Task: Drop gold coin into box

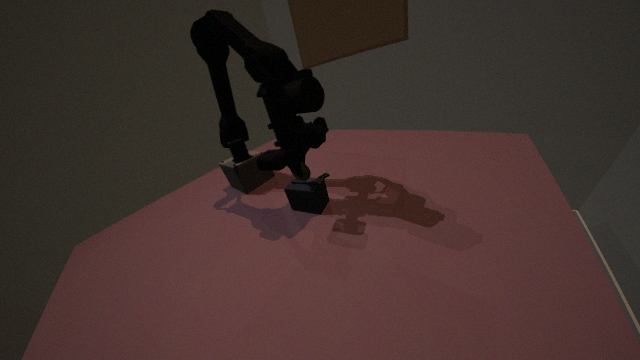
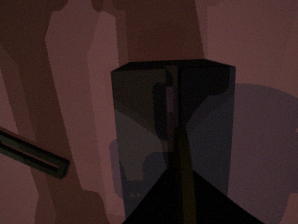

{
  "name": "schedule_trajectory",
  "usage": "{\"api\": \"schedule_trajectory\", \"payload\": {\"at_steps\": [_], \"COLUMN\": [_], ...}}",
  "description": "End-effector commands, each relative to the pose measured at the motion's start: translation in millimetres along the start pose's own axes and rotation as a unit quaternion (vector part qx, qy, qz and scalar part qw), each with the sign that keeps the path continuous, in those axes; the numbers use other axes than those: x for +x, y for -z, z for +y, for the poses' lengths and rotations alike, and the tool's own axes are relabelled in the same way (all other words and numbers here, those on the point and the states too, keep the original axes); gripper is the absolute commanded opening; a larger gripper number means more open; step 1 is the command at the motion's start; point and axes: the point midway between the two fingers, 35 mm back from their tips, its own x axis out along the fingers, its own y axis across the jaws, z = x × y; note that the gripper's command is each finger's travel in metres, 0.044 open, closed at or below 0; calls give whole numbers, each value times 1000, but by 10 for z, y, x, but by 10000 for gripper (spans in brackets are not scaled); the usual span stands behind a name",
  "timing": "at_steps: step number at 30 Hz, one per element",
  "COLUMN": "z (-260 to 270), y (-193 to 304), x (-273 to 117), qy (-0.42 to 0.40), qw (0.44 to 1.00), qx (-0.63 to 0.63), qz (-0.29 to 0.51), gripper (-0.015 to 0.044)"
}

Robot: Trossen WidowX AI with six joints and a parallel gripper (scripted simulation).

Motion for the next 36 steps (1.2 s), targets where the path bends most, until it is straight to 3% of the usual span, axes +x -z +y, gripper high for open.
{"api": "schedule_trajectory", "payload": {"at_steps": [1, 21, 27, 36], "z": [3, 2, -2, -2], "y": [20, 10, 7, 7], "x": [30, 93, 66, 66], "qy": [-1, -1, 0, 0], "qw": [1000, 1000, 1000, 1000], "qx": [0, 3, 1, 1], "qz": [2, 2, 0, 0], "gripper": [0, 0, 158, 161]}}
